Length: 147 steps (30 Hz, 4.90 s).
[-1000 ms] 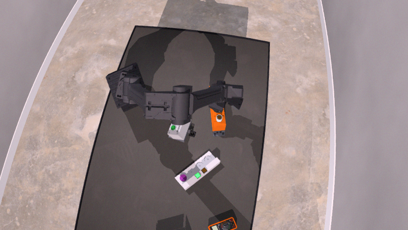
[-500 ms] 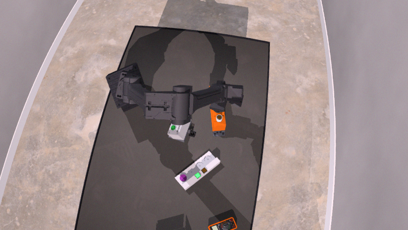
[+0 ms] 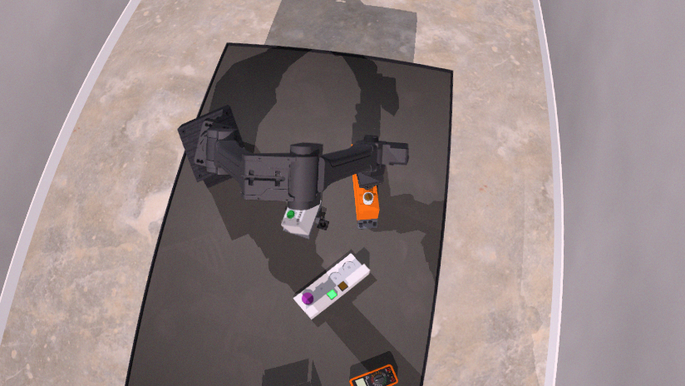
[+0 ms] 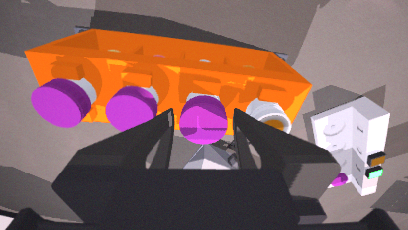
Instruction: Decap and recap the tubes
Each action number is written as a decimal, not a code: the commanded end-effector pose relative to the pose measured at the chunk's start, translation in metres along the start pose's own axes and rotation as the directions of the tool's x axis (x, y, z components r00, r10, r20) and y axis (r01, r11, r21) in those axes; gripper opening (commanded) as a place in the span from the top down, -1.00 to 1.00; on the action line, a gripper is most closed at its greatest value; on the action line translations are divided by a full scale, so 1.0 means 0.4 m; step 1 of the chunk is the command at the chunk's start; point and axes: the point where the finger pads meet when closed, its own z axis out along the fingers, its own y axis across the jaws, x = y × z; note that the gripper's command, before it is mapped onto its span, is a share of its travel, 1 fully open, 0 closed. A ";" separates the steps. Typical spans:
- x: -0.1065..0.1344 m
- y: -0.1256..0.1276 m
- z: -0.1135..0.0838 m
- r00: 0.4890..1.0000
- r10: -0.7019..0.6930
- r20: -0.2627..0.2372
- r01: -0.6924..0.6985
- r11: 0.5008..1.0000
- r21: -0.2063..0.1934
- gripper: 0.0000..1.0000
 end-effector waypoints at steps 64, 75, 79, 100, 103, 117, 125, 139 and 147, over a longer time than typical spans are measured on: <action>-0.011 0.000 -0.003 0.775 0.632 0.008 -0.632 0.775 -0.005 0.02; 0.007 0.026 0.004 0.959 0.283 -0.012 -0.283 0.959 -0.004 0.02; 0.007 0.026 0.004 0.979 0.205 -0.011 -0.205 0.979 -0.005 0.02; -0.011 0.000 -0.006 0.995 -0.100 0.009 0.100 0.995 0.002 1.00; -0.011 0.001 -0.006 0.995 -0.100 0.009 0.100 0.995 0.002 1.00; 0.012 0.027 0.007 0.999 0.053 -0.010 -0.053 0.999 -0.007 1.00; 0.011 0.023 0.010 0.947 0.320 -0.009 -0.320 0.947 -0.003 1.00; 0.013 0.019 0.014 0.777 0.630 -0.010 -0.630 0.777 0.002 1.00; -0.010 0.000 -0.003 0.775 0.632 0.008 -0.632 0.775 -0.005 0.02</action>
